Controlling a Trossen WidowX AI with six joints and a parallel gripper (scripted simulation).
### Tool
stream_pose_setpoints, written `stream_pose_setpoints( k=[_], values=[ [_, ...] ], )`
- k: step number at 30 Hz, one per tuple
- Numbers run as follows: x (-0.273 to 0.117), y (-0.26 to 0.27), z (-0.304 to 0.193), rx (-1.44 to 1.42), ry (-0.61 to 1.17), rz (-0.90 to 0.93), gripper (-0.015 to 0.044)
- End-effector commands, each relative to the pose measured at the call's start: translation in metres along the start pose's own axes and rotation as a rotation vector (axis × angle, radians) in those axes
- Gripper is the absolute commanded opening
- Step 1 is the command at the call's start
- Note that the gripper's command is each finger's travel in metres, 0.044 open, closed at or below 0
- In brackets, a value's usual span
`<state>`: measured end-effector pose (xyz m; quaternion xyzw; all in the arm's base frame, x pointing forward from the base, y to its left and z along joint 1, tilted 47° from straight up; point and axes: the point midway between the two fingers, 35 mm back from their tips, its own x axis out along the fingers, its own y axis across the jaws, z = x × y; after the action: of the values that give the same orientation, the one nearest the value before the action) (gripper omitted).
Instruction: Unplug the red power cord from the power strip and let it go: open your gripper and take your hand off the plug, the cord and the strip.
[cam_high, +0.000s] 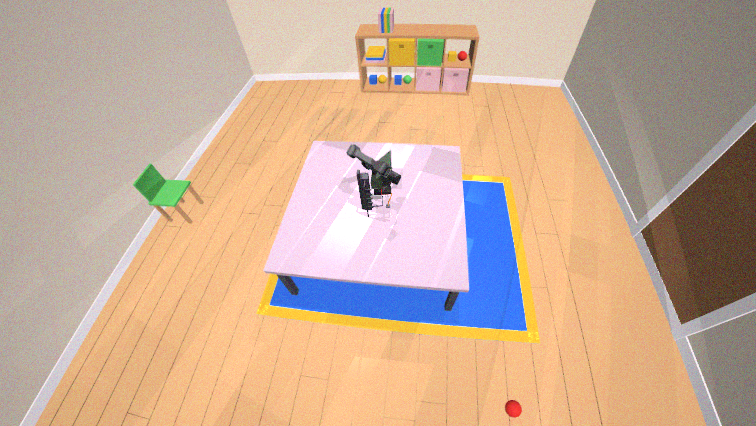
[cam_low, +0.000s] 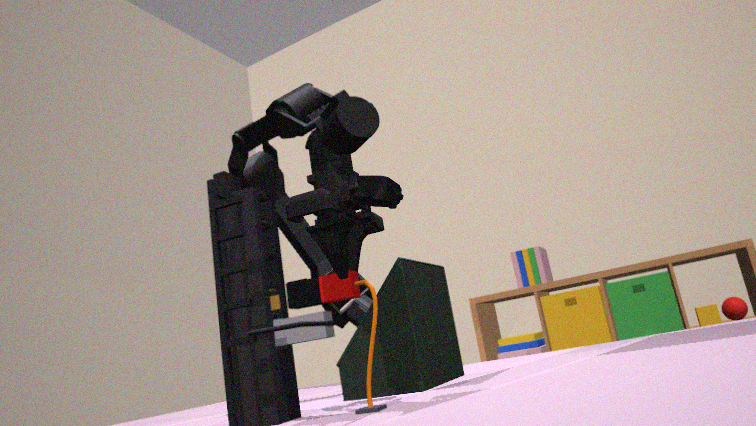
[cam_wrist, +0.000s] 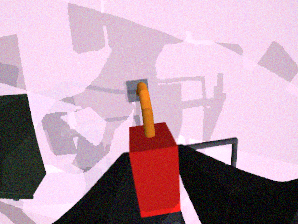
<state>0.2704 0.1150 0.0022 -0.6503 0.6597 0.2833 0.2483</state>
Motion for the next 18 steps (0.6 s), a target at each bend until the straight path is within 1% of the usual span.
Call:
stream_pose_setpoints(
  k=[1,11,14,15,18],
  values=[
    [0.001,-0.003,-0.006,0.006,-0.001,-0.004,0.0079],
    [0.003,-0.003,-0.009,0.006,0.000,-0.003,0.0341],
    [-0.001,-0.004,0.004,0.006,-0.002,-0.004,0.0420],
    [-0.002,-0.004,0.011,0.006,-0.002,-0.004,0.0440],
    [-0.008,-0.004,0.041,0.006,-0.004,-0.004,0.0440]
  ],
)
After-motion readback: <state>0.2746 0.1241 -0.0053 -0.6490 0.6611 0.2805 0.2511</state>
